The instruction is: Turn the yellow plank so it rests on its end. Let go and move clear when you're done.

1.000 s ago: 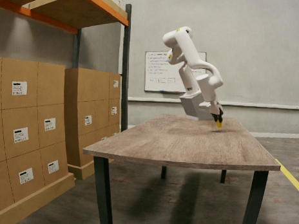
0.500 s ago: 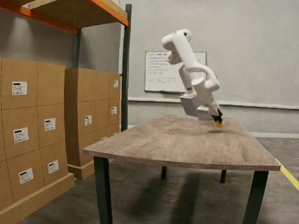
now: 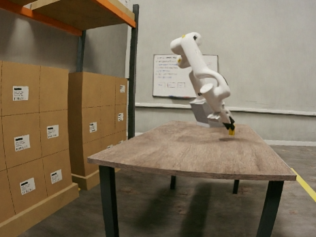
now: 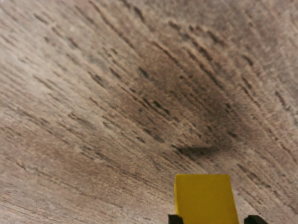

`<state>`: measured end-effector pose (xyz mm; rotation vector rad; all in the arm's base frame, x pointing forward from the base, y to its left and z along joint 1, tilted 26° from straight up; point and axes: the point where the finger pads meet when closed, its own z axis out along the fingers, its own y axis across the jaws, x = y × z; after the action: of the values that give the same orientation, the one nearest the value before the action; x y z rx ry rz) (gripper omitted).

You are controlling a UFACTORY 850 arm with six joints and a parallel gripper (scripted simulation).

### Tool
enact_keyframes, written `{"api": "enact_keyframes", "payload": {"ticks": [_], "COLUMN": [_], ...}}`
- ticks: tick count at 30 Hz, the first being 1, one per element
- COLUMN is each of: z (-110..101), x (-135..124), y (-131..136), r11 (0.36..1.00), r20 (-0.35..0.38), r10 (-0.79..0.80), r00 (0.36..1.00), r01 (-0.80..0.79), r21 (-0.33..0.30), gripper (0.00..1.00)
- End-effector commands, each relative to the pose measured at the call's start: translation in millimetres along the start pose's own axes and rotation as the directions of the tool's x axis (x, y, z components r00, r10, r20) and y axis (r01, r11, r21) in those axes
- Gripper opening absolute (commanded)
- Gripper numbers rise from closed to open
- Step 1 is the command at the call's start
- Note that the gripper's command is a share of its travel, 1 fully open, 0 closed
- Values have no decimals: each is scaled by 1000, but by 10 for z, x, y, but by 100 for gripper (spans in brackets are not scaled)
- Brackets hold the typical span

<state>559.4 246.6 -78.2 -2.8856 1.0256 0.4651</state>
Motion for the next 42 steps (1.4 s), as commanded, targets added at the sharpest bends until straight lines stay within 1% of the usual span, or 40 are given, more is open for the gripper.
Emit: {"api": "enact_keyframes", "payload": {"ticks": [1, 10, 25, 26, 42], "z": [33, 130, 137, 137, 137], "x": [38, 129, 135, 135, 135], "y": [-7, -7, -7, -7, -7], "r11": [1000, 1000, 1000, 1000, 1000], "r20": [0, 0, 0, 0, 0], "r10": [-1, -1, -1, -1, -1], "r00": [1000, 1000, 1000, 1000, 1000], "r01": [1, 1, 1, 1, 1], "r21": [1, 1, 1, 1, 1], "gripper": [34, 34, 34, 100, 100]}}
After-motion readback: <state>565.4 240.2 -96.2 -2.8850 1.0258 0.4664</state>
